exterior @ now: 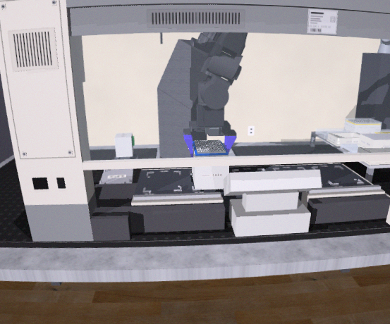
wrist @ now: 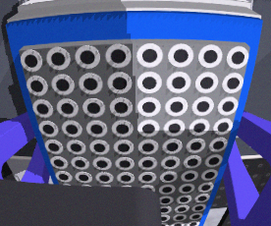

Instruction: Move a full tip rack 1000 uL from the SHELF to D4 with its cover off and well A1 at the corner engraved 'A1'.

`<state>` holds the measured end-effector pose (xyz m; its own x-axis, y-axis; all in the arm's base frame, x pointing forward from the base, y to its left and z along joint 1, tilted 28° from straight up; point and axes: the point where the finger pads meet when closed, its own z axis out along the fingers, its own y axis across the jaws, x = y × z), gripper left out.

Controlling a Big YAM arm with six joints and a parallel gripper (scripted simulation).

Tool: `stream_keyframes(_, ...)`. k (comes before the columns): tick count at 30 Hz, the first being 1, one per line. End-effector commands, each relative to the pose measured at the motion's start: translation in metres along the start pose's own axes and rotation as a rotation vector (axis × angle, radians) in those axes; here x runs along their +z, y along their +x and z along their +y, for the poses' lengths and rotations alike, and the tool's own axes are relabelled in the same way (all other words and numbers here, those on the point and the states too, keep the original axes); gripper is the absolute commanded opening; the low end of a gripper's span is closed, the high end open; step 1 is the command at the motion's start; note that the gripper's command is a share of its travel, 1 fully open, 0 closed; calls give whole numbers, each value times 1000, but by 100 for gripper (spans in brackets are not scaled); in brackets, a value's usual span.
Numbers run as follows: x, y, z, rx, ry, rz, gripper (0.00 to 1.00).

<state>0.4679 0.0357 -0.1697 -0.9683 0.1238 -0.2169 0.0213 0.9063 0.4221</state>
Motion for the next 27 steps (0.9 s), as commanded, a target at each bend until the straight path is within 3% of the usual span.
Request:
stream_keyframes(1,-4,-10,0,-5,2,-23,0)
stream_keyframes(19,-4,-9,0,-5,2,-23,0)
stream_keyframes(20,-4,-9,0,-5,2,-23,100)
stream_keyframes(27,-4,-9,0,-5,2,-23,100)
